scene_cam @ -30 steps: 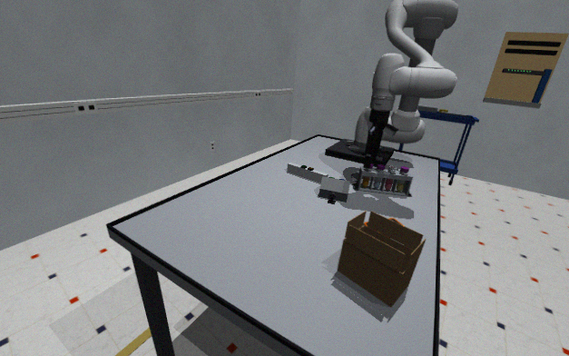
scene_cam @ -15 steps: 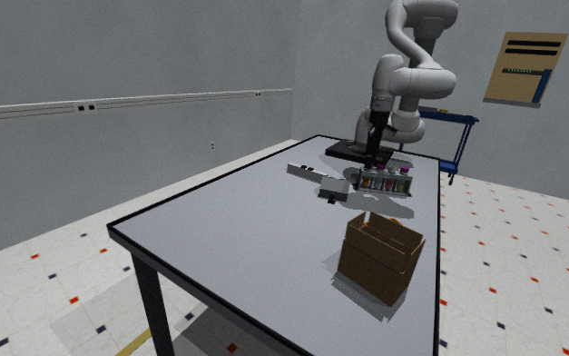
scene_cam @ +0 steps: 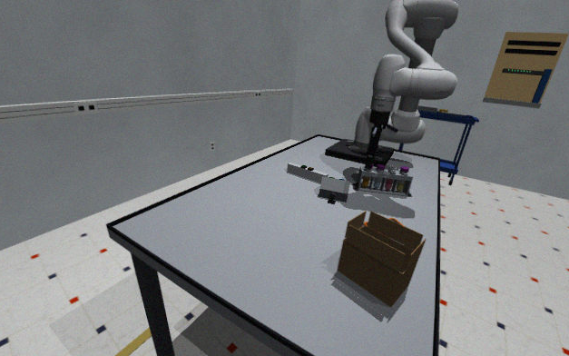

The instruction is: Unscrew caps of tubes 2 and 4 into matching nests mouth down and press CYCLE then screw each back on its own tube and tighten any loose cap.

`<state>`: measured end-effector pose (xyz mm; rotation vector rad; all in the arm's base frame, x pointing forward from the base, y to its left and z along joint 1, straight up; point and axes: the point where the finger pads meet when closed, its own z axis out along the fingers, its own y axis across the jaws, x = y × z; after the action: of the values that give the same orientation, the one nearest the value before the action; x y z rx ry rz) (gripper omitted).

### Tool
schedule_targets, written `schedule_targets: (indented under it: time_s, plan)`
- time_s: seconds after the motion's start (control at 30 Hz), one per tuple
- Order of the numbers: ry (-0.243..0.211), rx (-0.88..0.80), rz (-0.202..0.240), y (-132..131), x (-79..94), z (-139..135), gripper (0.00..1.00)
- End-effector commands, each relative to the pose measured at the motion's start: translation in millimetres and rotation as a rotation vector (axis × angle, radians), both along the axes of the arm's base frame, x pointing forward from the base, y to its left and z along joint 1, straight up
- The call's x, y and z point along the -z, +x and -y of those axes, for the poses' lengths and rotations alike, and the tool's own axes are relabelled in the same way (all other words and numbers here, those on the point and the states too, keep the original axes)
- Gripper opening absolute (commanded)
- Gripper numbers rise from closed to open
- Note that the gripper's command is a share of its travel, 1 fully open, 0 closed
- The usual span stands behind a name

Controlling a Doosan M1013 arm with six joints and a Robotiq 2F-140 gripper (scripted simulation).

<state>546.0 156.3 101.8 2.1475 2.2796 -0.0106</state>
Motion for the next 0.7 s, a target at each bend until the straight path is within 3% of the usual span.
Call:
schedule_targets:
  time_s: [0.0, 0.5, 0.67]
  plan:
    - [0.009, -0.235, -0.003, 0.5, -0.7, -0.1, 0.3]
    - [0.007, -0.883, -0.007, 0.5, -0.7, -0.1, 0.3]
    - [0.007, -0.883, -0.007, 0.5, -0.7, -0.1, 0.3]
